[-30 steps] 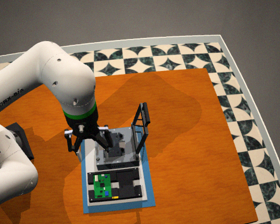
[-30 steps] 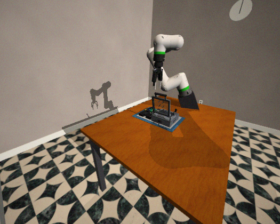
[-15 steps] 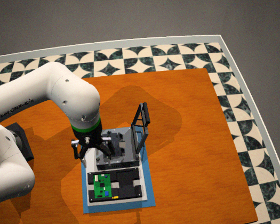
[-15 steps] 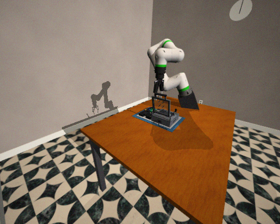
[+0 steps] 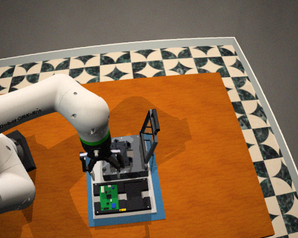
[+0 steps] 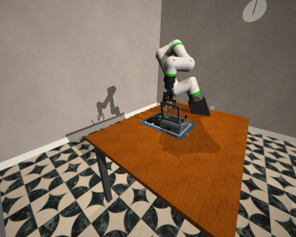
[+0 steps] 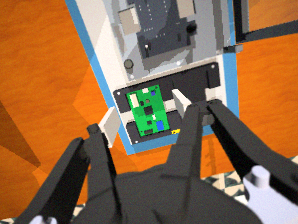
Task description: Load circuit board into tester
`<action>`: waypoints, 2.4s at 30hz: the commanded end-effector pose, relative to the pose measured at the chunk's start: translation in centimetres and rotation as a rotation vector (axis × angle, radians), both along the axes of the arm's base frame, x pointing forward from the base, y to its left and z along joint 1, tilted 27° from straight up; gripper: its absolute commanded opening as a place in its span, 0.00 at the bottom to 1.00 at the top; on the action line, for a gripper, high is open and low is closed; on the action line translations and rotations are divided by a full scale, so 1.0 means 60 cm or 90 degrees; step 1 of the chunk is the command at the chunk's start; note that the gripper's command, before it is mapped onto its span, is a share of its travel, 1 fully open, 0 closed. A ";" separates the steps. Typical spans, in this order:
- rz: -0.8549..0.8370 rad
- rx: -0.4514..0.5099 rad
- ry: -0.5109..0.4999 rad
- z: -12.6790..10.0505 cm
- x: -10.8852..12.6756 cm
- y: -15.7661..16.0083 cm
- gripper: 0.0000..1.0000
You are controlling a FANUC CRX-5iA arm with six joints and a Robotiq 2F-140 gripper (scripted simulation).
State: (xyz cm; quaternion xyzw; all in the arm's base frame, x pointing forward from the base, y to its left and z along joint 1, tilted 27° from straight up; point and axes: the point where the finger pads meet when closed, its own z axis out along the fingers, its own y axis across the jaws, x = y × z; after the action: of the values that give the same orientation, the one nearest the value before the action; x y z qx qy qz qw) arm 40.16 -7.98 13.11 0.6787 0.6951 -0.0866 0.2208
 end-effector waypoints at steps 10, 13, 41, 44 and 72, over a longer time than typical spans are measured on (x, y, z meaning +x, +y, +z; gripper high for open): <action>0.000 0.000 0.000 0.000 0.000 0.000 0.58; 0.000 0.000 0.000 0.000 0.000 0.000 0.58; 0.000 0.000 0.000 0.000 0.000 0.000 0.58; 0.000 0.000 0.000 0.000 0.000 0.000 0.58; 0.000 0.000 0.000 0.012 -0.003 -0.026 0.58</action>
State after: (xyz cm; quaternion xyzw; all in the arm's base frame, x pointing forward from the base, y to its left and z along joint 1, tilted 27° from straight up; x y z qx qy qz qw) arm 39.96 -9.40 13.71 0.6787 0.6950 -0.0867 0.2209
